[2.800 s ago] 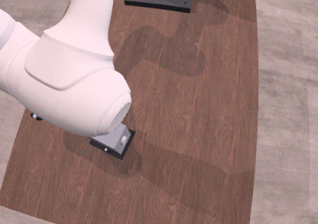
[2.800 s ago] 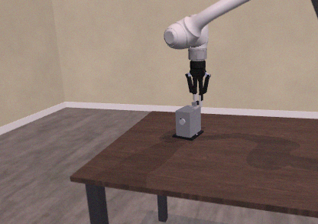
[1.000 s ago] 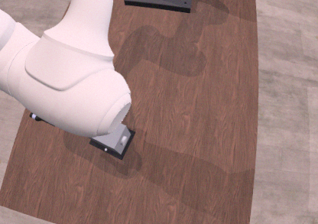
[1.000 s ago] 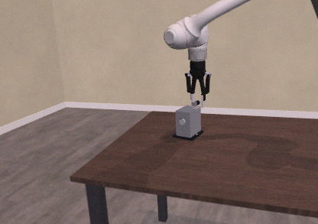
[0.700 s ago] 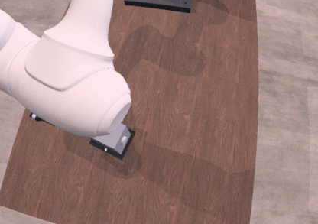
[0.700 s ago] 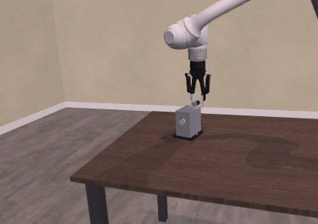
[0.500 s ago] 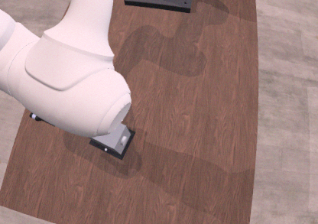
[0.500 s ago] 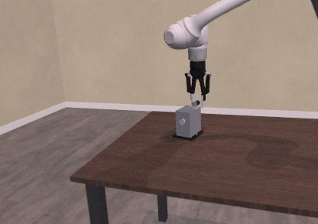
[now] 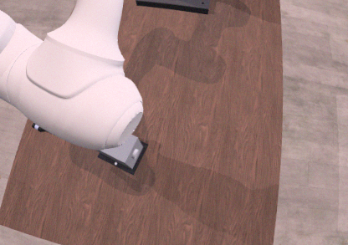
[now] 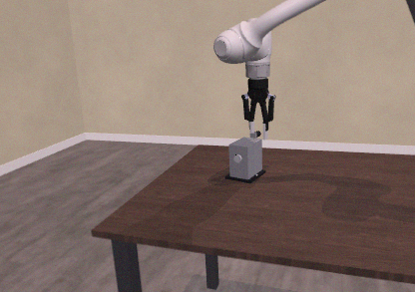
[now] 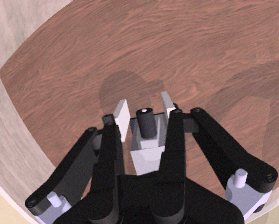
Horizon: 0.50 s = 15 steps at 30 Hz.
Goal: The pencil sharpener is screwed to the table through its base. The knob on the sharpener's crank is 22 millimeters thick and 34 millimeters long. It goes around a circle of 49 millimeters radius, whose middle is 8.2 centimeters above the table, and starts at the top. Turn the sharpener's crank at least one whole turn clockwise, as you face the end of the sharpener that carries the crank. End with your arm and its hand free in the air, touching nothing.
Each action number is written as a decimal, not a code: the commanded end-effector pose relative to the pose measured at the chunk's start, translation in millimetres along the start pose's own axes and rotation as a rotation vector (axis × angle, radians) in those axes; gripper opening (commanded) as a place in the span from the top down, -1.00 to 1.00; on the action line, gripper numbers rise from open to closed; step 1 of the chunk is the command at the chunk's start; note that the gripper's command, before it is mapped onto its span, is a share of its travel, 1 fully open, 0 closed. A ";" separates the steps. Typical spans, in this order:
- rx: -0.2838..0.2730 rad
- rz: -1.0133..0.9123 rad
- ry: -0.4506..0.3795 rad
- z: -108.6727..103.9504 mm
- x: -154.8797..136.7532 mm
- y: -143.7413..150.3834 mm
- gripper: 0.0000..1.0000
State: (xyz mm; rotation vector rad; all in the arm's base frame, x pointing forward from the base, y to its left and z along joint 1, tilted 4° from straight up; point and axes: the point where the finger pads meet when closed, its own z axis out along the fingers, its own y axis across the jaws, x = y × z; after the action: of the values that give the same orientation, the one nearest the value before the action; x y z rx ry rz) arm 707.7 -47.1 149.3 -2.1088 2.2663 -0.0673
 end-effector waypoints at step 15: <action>0.002 0.006 -0.004 -41.6 -2.7 -0.9 0.36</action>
State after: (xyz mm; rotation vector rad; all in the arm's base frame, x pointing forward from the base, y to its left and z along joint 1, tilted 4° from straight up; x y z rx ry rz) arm 705.8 -46.8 179.4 -2.1094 2.2662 -0.0664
